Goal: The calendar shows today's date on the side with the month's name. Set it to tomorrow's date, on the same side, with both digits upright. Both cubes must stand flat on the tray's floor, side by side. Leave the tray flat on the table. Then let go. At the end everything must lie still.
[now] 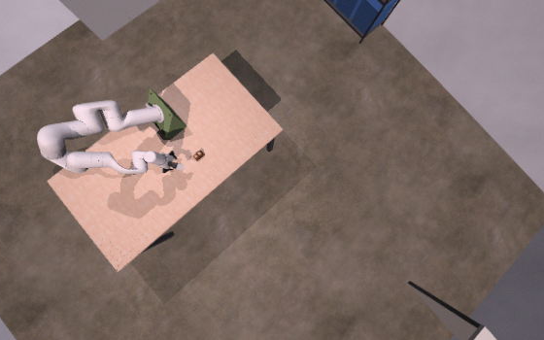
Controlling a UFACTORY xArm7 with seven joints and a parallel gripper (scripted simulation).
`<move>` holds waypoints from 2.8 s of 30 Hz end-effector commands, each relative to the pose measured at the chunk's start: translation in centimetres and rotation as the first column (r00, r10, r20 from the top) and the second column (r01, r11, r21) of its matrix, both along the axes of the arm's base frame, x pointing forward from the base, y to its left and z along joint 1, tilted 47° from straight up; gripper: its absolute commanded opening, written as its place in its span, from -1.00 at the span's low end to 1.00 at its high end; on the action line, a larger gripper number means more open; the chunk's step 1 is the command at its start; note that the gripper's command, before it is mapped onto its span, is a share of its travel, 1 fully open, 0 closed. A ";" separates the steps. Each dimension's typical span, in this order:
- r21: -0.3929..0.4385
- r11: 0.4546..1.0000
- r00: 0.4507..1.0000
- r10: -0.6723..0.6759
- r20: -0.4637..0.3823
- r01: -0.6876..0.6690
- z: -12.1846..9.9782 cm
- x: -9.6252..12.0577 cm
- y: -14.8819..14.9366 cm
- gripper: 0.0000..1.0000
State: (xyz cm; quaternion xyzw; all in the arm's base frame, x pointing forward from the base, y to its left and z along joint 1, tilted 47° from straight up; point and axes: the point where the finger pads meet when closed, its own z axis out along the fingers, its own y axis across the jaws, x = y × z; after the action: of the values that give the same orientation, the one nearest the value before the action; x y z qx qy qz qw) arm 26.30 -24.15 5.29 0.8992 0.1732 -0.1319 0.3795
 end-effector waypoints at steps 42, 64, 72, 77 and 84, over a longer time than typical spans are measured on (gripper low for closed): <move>0.000 1.000 1.000 0.003 0.001 -0.003 4.1 0.7 4.4 1.00; -0.010 0.994 0.989 -0.103 0.103 0.105 3.8 1.4 5.1 1.00; -0.005 0.957 0.918 -0.277 0.284 0.290 3.2 2.6 6.3 1.00; 0.011 0.924 0.854 -0.357 0.377 0.382 2.8 3.2 7.0 1.00; 0.057 0.854 0.716 -0.467 0.518 0.517 2.1 4.3 8.3 1.00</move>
State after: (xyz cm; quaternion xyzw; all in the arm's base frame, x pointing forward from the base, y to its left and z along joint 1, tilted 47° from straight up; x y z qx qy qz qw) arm 29.84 -16.67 7.82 0.9088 -0.1225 -0.0189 0.3984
